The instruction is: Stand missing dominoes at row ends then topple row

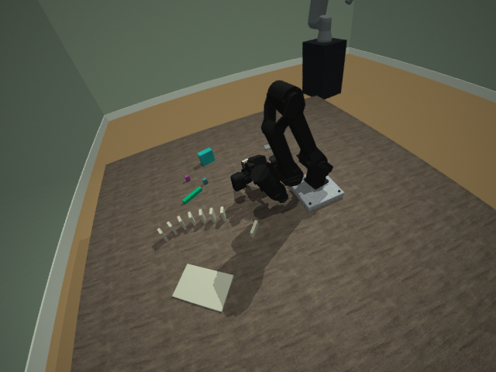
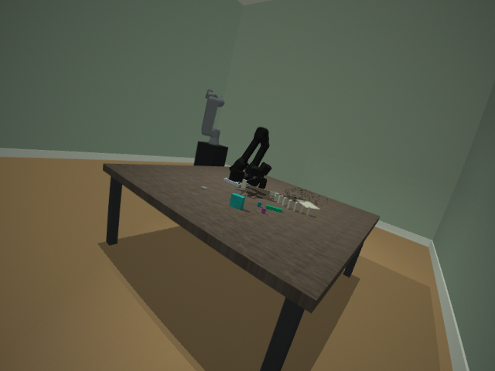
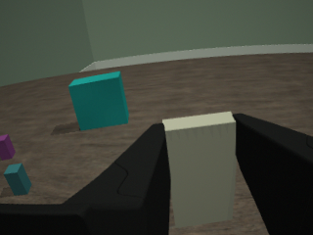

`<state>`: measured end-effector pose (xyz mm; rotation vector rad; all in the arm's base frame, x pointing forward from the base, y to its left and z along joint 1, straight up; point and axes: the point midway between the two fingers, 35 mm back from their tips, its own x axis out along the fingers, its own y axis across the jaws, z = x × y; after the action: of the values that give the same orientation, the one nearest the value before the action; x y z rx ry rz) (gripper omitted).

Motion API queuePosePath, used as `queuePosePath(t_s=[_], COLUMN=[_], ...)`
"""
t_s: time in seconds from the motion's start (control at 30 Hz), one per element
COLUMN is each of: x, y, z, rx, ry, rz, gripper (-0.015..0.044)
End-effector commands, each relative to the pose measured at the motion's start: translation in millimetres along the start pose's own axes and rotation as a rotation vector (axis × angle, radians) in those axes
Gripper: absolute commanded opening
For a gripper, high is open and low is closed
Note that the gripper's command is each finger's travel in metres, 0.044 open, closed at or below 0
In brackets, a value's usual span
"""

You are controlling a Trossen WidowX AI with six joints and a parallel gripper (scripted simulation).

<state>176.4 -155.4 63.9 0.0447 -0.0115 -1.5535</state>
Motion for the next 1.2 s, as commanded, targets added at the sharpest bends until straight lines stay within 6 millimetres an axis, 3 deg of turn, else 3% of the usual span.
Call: queuePosePath(t_s=[0.0, 0.5, 0.9, 1.17], x=[0.5, 1.4, 1.5, 1.5], y=[-0.6, -9.6, -10.1, -10.1], z=[-7.0, -34.3, -35.5, -35.5], rx=[0.006, 0.014, 0.015, 0.015], ry=[0.004, 0.01, 0.01, 0.01], rz=[0.002, -0.003, -0.003, -0.003], gripper=[0.0107, 0.0107, 0.0107, 0.0317])
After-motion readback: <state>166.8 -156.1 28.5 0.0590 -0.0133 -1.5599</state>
